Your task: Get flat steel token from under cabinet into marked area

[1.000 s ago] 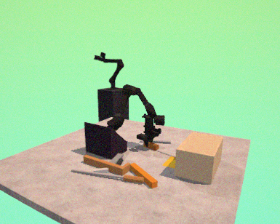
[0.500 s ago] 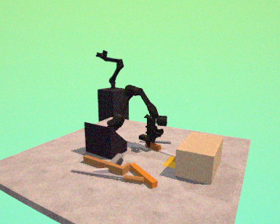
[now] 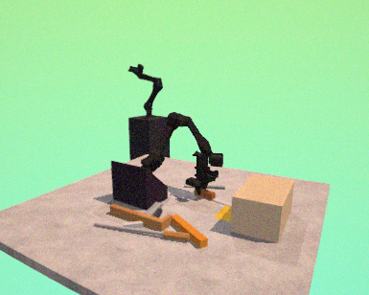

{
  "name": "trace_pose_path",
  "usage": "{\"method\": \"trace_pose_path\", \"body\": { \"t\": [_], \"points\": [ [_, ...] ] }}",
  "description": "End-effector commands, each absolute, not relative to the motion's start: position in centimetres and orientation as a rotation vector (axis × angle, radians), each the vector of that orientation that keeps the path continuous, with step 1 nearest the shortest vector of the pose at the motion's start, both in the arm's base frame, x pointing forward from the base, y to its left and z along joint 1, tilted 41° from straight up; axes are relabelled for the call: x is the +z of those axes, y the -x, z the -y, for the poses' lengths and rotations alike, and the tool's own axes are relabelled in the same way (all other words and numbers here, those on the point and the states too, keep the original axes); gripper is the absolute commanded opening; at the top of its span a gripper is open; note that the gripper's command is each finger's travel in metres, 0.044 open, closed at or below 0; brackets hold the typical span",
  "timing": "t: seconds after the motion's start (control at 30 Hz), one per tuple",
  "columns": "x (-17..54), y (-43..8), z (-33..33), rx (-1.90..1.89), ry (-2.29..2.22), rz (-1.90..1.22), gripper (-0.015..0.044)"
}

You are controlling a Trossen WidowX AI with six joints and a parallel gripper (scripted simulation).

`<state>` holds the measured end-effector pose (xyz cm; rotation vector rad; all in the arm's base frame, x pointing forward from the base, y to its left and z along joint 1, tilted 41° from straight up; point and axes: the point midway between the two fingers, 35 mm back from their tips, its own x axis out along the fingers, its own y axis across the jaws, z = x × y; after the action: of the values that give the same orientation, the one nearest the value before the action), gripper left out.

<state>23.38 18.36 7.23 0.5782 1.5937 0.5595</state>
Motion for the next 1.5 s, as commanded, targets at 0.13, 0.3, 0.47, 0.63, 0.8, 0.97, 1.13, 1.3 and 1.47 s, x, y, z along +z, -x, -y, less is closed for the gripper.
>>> {"method": "trace_pose_path", "body": {
  "t": [0.13,0.3,0.47,0.63,0.8,0.97,1.13,1.3,1.47],
  "points": [
    [7.2,-24.6,-18.4,0.561,-0.578,-1.591,0.0],
    [7.2,-25.2,-18.4,0.562,-0.578,-1.591,0.0],
    [7.1,-25.8,-18.5,0.562,-0.577,-1.591,0.0],
    [7.1,-26.4,-18.5,0.562,-0.577,-1.59,0.0],
    [7.1,-27.0,-18.5,0.562,-0.577,-1.59,0.0],
    [7.0,-27.6,-18.6,0.562,-0.577,-1.589,0.0],
    [7.0,-28.2,-18.6,0.562,-0.577,-1.589,0.0],
    [7.0,-28.8,-18.6,0.562,-0.577,-1.589,0.0],
    [6.9,-29.3,-18.7,0.563,-0.577,-1.588,0.0]
  ]
}}
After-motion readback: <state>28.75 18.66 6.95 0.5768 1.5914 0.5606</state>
